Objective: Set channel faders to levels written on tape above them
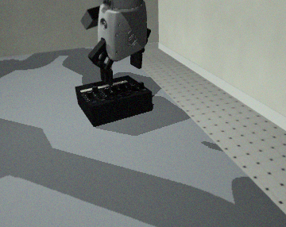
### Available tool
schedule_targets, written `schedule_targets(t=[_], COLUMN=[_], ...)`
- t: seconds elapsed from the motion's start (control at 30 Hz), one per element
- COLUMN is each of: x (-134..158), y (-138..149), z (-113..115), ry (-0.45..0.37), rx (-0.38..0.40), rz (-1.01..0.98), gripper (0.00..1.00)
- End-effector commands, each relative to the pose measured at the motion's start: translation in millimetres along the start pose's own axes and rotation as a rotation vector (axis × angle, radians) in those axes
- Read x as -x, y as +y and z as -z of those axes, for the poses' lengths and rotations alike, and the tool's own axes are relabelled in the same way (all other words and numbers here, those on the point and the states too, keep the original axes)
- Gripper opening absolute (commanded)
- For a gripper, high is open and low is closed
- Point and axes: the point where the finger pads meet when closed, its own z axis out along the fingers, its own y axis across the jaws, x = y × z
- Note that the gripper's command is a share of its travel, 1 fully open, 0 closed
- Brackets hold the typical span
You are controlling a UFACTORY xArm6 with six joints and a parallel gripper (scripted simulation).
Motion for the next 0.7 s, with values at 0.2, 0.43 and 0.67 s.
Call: schedule_targets(t=[0.2,0.43,0.67], x=[2.2,2.2,2.2], y=[0.8,0.8,0.8], z=[0.9,0.9,0.9], ry=[0.000,0.000,0.000], rx=[-0.020,-0.020,-0.020], rz=[-0.358,-0.358,-0.358], gripper=[1.00,1.00,1.00])
